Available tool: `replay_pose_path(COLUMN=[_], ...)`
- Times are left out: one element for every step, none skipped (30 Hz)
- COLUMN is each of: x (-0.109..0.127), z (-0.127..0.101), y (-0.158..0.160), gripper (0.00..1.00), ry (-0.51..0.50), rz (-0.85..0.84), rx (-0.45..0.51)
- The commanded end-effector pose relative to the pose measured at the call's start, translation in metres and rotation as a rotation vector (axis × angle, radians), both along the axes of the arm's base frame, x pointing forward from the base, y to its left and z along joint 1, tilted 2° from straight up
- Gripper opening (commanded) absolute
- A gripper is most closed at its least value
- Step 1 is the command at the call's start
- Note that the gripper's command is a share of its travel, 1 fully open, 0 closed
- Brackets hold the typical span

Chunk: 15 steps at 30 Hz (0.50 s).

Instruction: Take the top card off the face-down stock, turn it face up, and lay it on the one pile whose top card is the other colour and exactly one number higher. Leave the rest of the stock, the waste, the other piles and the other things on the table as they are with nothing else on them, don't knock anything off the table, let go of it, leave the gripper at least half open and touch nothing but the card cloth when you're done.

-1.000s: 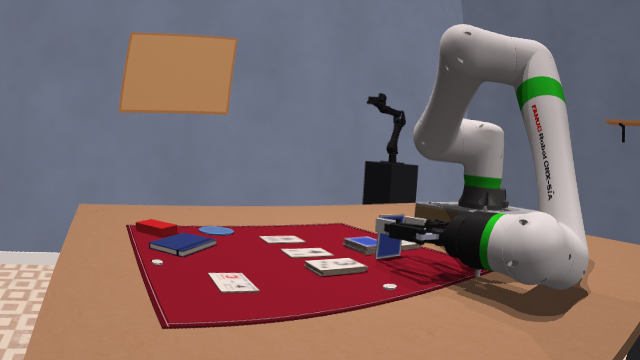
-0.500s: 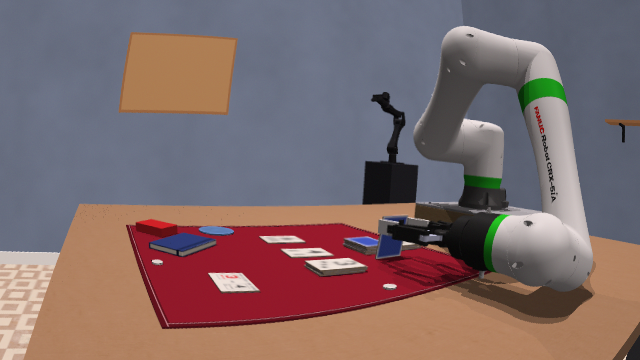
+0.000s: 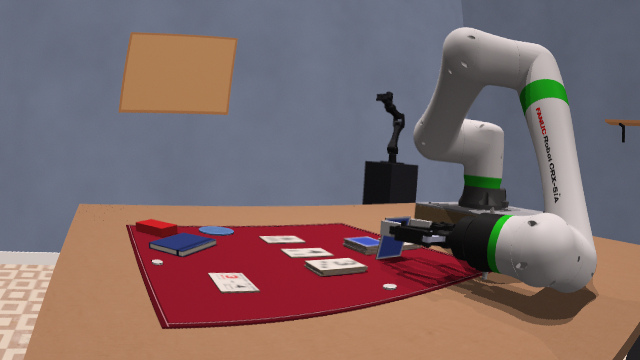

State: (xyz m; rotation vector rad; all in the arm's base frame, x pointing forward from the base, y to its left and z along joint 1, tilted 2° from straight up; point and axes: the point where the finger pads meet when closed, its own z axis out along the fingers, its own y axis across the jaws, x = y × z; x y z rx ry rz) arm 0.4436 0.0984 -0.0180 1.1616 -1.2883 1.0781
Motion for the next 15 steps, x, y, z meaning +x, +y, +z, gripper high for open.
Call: replay_pose_path(x=[-0.0011, -0.0011, -0.0011, -0.0011, -0.0010, -0.0010, -0.0009, -0.0009, -0.0008, -0.0008, -0.0008, -0.0007, -0.0007, -0.0007, -0.0007], z=[-0.0024, -0.0026, -0.0026, -0.0026, -0.0027, -0.0029, -0.0031, -0.0032, -0.0033, -0.0035, -0.0036, -0.0037, -0.0038, -0.0039, -0.0040], y=[0.0000, 0.0005, 0.0005, 0.0005, 0.0009, 0.0013, 0.0017, 0.0020, 0.0023, 0.0026, 0.0029, 0.0032, 0.0034, 0.0037, 0.0039], gripper=[0.43, 0.43, 0.43, 0.43, 0.43, 0.43, 0.43, 0.43, 0.43, 0.43, 0.43, 0.43, 0.43, 0.43, 0.43], ry=[0.005, 0.005, 0.005, 0.005, 0.005, 0.005, 0.005, 0.005, 0.005, 0.005, 0.005, 0.005, 0.005, 0.005, 0.005], rz=[0.001, 0.001, 0.001, 0.001, 0.001, 0.001, 0.001, 0.001, 0.001, 0.001, 0.001, 0.001, 0.001, 0.001, 0.001], rx=[-0.006, -0.006, -0.006, -0.006, -0.006, -0.006, -0.006, -0.006, -0.006, -0.006, -0.006, -0.006, -0.006, -0.006, -0.006])
